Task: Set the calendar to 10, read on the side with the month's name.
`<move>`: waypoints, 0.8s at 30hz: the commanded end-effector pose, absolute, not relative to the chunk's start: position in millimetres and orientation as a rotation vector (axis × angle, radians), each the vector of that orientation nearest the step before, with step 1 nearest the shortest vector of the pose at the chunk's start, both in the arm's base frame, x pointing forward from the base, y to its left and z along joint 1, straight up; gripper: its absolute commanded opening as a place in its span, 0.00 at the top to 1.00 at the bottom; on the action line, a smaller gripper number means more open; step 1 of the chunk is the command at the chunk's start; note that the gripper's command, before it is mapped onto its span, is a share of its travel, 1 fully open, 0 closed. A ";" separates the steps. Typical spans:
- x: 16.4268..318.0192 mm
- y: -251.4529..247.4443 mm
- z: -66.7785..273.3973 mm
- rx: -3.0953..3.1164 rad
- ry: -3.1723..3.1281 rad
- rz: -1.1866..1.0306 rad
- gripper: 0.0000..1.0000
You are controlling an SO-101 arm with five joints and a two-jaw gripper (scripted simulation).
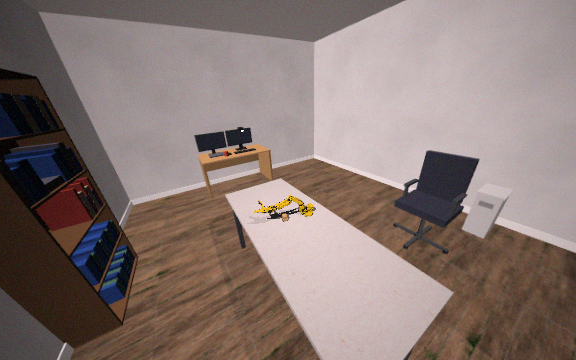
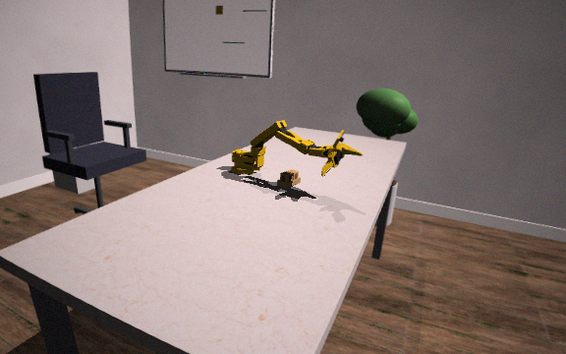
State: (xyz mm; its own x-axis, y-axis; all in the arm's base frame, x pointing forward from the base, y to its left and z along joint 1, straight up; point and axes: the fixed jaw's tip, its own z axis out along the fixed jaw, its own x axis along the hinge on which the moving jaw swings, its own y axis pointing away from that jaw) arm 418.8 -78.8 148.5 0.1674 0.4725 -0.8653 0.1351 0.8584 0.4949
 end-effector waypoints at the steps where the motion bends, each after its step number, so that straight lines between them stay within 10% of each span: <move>1: 418.3 -78.7 151.5 0.526 1.393 0.258 0.00; 24: 417.6 -78.5 158.1 0.521 1.378 0.259 0.06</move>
State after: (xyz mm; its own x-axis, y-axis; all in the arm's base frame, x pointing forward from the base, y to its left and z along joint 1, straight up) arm 419.6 -78.9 131.0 0.1286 0.4805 -0.8675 0.1574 0.8538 0.4962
